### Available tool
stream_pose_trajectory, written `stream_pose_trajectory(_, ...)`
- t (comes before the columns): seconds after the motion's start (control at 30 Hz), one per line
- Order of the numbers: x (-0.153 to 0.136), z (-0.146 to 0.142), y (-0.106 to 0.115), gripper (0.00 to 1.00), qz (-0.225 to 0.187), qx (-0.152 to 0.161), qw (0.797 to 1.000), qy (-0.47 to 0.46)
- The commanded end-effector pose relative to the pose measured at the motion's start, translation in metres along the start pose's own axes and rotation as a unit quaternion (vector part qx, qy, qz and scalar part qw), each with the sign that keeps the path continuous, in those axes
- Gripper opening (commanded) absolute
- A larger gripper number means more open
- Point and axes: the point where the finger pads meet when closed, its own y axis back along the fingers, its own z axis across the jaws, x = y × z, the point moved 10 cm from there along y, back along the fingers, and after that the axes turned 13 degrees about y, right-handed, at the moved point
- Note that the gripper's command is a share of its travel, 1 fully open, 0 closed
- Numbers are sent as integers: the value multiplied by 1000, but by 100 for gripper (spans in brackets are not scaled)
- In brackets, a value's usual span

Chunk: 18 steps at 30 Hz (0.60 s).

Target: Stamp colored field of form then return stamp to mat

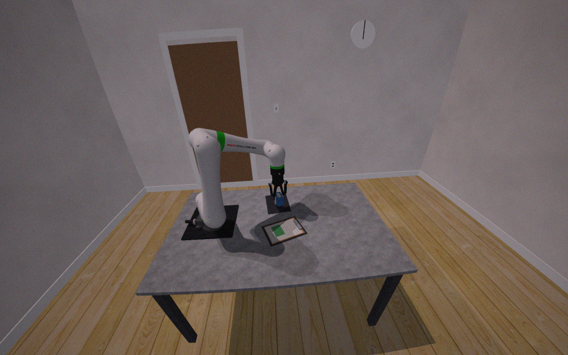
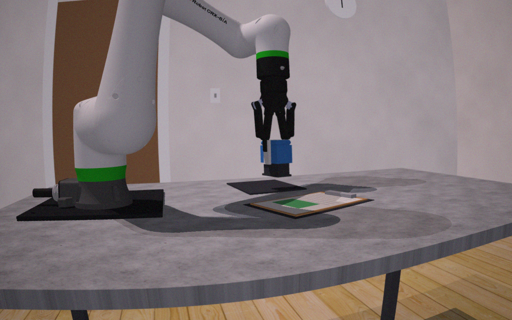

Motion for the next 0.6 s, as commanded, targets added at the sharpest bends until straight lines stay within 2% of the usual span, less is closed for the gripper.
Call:
stream_pose_trajectory(0.0,64,30,0,18,-5,2,1000,22)
stream_pose_trajectory(0.1,90,53,-1,18,-5,2,999,41)
stream_pose_trajectory(0.33,171,110,-1,18,-5,2,999,48)
stream_pose_trajectory(0.57,173,111,-1,18,-5,2,999,48)
